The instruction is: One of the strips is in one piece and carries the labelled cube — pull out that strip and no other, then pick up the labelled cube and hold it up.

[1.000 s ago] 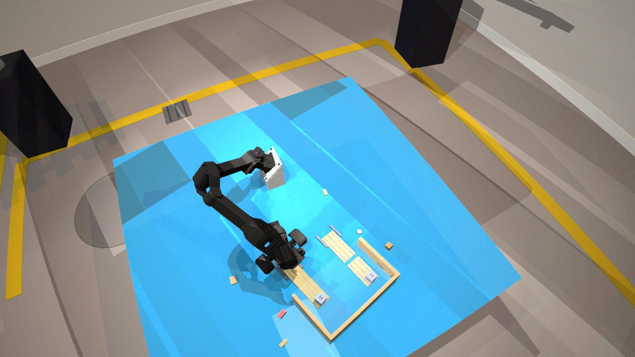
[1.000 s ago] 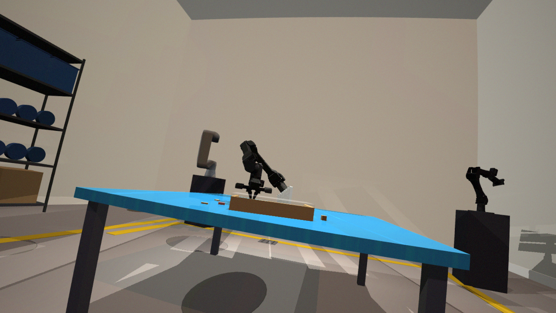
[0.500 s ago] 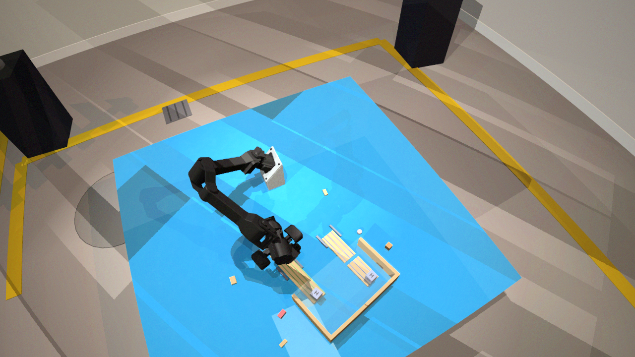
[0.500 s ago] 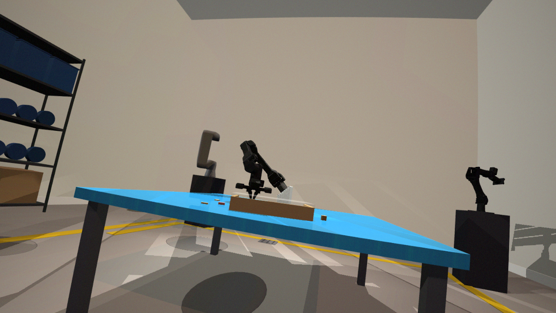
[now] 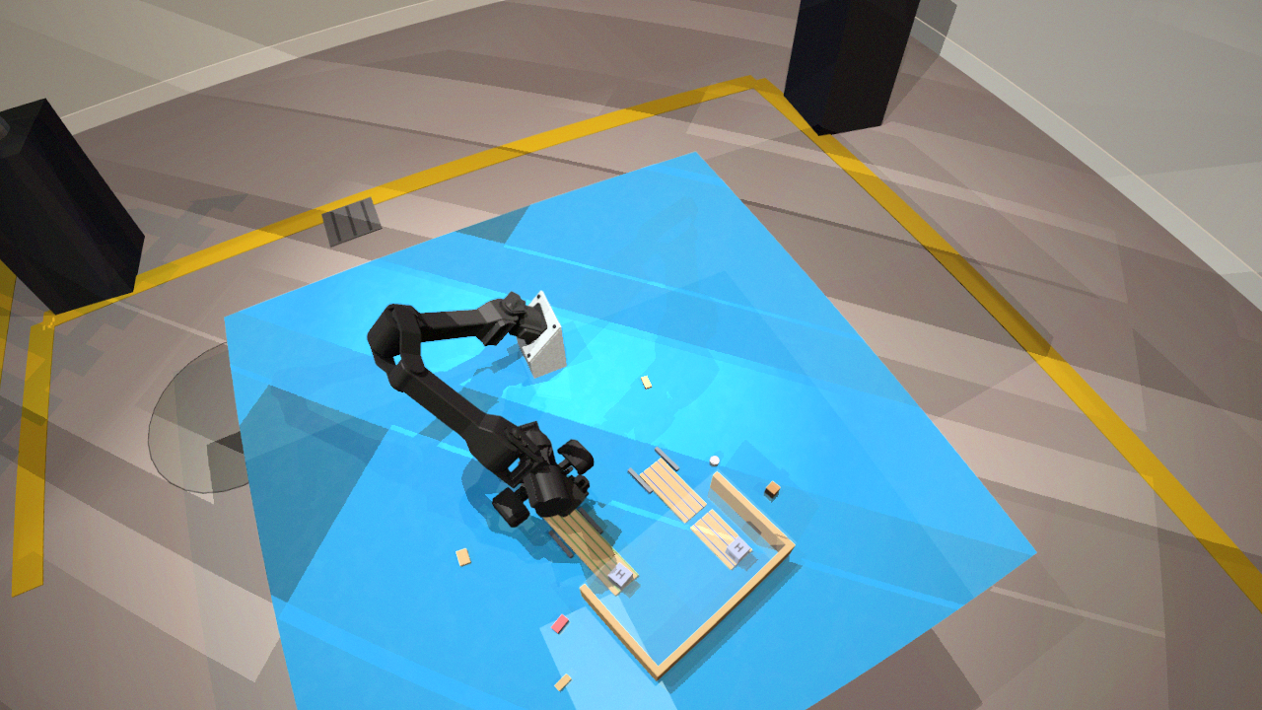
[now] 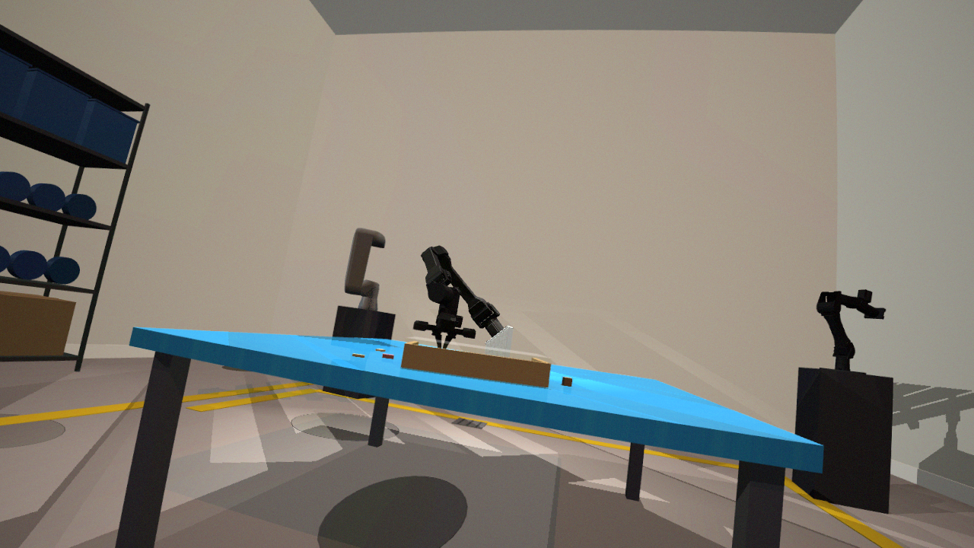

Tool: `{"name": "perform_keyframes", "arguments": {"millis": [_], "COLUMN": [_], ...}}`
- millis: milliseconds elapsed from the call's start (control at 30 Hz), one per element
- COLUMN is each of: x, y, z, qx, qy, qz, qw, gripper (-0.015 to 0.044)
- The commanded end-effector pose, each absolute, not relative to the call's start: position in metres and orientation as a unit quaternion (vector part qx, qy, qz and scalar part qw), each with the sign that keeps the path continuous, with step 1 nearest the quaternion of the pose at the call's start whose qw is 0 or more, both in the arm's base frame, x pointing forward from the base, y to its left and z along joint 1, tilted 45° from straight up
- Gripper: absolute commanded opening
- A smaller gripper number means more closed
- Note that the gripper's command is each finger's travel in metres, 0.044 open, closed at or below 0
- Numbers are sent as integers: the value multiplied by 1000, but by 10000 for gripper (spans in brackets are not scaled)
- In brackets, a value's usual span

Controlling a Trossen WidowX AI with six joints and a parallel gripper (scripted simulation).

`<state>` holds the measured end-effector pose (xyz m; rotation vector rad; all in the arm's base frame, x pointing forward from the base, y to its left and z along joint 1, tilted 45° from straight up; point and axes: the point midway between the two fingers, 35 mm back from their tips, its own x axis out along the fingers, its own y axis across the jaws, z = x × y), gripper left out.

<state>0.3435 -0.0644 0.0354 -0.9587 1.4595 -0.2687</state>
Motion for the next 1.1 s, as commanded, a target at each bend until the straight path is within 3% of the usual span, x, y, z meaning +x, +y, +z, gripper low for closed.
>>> {"name": "perform_keyframes", "arguments": {"millis": [0, 1067], "x": [331, 288], "y": [-74, -90], "z": [32, 40], "qx": [-417, -418], "qy": [650, 651], "qz": [-119, -119], "qw": [624, 623], "gripper": [0, 0]}}
